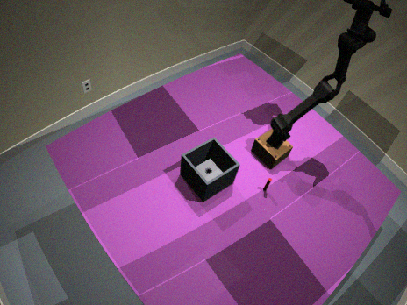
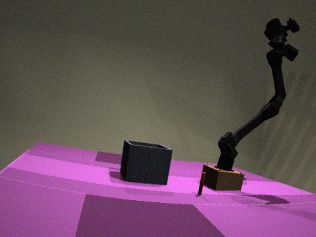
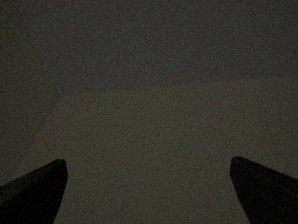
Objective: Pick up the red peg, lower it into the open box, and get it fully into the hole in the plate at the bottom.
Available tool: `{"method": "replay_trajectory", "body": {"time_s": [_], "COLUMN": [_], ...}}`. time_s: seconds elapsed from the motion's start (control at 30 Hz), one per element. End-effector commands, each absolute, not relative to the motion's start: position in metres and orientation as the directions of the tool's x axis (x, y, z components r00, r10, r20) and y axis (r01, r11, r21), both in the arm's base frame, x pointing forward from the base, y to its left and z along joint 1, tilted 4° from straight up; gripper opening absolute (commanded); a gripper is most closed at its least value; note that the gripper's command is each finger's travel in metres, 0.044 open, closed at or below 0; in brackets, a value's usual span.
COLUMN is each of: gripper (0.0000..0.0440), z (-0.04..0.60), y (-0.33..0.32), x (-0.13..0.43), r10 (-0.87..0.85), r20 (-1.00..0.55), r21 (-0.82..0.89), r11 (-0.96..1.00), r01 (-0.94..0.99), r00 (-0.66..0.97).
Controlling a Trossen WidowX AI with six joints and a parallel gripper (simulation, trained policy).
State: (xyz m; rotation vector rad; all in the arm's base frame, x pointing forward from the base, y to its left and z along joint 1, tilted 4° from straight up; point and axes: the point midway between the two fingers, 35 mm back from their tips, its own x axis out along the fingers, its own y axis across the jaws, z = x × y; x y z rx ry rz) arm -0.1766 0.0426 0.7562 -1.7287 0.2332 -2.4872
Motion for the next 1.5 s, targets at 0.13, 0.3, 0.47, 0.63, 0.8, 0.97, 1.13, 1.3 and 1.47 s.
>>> {"method": "replay_trajectory", "body": {"time_s": [0.13, 0.3, 0.47, 0.63, 0.8, 0.97, 1.13, 1.3, 1.47], "gripper": [0.0440, 0.0440, 0.0440, 0.0440, 0.0440, 0.0440, 0.0440, 0.0440, 0.0440], "z": [0.756, 0.753, 0.748, 0.741, 0.734, 0.725, 0.715, 0.705, 0.693], "y": [0.030, 0.023, 0.019, 0.014, 0.008, 0.002, -0.005, -0.013, -0.020], "x": [-0.159, -0.143, -0.130, -0.118, -0.108, -0.099, -0.091, -0.084, -0.078], "r10": [-0.243, -0.294, -0.338, -0.384, -0.434, -0.485, -0.536, -0.587, -0.638], "r20": [0.922, 0.919, 0.913, 0.902, 0.884, 0.862, 0.834, 0.800, 0.762], "r21": [-0.249, -0.285, -0.315, -0.353, -0.397, -0.444, -0.494, -0.545, -0.596], "r11": [-0.968, -0.956, -0.940, -0.919, -0.893, -0.864, -0.832, -0.796, -0.757], "r01": [0.020, 0.073, 0.129, 0.176, 0.211, 0.237, 0.253, 0.263, 0.267], "r00": [-0.302, -0.262, -0.228, -0.198, -0.173, -0.151, -0.134, -0.121, -0.111]}}
